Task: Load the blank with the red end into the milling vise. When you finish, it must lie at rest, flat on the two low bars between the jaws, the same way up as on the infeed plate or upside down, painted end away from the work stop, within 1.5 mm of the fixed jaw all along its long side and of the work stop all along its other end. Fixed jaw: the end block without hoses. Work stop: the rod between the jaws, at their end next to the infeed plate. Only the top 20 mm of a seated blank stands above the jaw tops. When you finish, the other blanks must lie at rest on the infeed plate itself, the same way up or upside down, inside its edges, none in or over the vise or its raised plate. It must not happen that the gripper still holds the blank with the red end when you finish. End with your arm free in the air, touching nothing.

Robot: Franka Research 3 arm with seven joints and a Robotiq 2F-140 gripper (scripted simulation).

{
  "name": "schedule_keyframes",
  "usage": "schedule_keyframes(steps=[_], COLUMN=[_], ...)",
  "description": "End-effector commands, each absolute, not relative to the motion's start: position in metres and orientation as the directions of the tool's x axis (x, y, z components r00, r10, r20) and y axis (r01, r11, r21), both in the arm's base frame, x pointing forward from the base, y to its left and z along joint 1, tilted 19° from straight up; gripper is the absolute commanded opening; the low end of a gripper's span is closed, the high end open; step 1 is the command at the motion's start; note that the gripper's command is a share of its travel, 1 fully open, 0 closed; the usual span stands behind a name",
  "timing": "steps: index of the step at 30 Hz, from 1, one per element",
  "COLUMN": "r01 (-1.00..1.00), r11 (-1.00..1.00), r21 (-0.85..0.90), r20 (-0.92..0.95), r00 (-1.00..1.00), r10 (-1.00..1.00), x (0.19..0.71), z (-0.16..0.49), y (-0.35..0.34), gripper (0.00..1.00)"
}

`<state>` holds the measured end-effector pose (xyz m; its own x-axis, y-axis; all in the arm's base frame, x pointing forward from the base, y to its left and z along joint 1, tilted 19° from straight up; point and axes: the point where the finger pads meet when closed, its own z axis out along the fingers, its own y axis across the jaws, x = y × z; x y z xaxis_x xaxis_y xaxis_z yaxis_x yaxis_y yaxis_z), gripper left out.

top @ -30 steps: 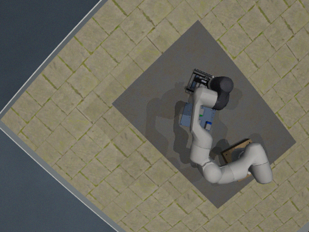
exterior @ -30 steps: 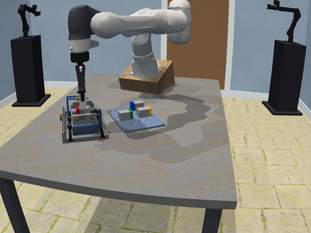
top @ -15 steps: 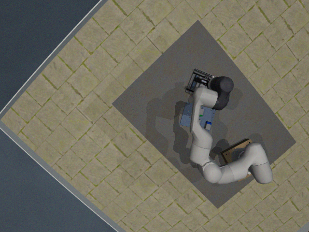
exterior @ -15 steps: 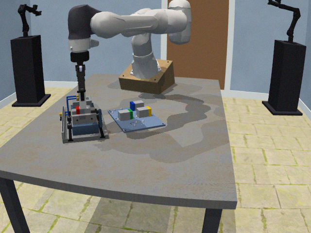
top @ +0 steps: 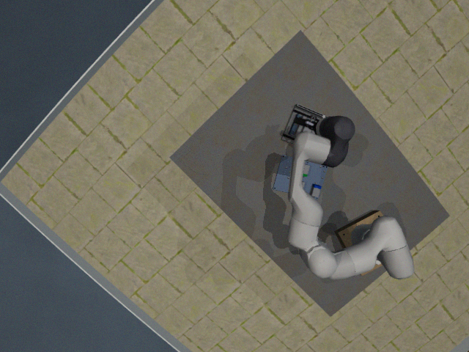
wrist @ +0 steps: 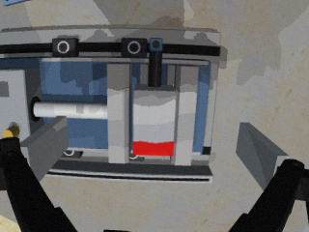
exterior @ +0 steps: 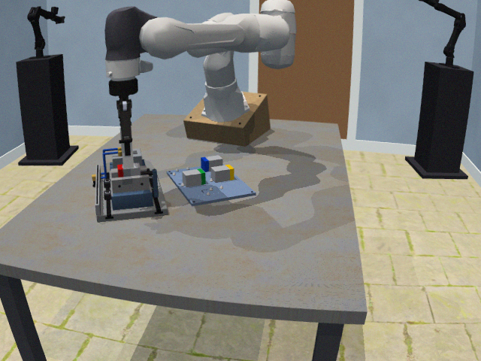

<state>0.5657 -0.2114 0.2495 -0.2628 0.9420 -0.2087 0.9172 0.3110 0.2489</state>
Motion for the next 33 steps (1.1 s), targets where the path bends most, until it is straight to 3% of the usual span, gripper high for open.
schedule_keyframes(steps=[1, 33], r01=[0.917, 0.917], r11=[0.313, 0.313], r21=[0.248, 0.248], r20=[-0.209, -0.209], r00=[-0.265, -0.265], r10=[0.941, 0.941], x=[0.5655, 0.5643], z=[0.251, 0.2547], y=[-0.2104, -0.2092], gripper=[1.0, 1.0])
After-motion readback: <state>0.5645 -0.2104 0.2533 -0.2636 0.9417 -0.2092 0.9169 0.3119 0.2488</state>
